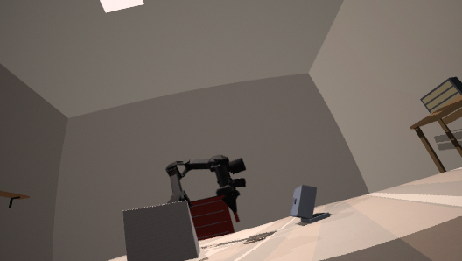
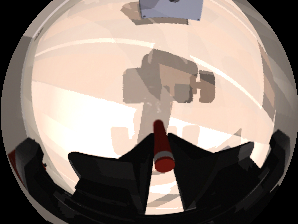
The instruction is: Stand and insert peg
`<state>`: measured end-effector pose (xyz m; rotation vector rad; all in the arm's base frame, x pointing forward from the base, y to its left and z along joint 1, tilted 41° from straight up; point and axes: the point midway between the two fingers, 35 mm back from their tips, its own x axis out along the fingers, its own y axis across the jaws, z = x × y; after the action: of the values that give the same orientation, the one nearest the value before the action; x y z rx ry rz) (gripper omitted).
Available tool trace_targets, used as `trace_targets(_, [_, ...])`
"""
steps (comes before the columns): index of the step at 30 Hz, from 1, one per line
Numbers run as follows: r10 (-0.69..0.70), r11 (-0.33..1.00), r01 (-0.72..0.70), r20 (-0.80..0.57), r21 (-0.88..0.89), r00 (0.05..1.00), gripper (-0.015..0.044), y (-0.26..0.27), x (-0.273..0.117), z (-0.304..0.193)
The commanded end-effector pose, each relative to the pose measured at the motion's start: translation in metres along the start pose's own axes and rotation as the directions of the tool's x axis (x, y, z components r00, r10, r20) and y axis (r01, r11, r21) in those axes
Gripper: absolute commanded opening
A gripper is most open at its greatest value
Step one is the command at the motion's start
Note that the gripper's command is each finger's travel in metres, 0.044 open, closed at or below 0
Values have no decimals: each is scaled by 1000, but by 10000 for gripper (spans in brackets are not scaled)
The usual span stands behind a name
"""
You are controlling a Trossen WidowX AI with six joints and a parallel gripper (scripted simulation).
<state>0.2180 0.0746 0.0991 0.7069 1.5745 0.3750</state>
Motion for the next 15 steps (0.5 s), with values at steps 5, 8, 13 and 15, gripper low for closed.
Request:
trace_targets(5, [-10,1000,9,43,27,999,0,-8,6,7])
trace_targets(8, [-12,999,10,60,34,998,0,-10,7,10])
trace_targets(13, [-15,999,11,88,45,996,0,-13,10,15])
trace_targets(15, [-17,999,12,100,50,995,0,-14,11,17])
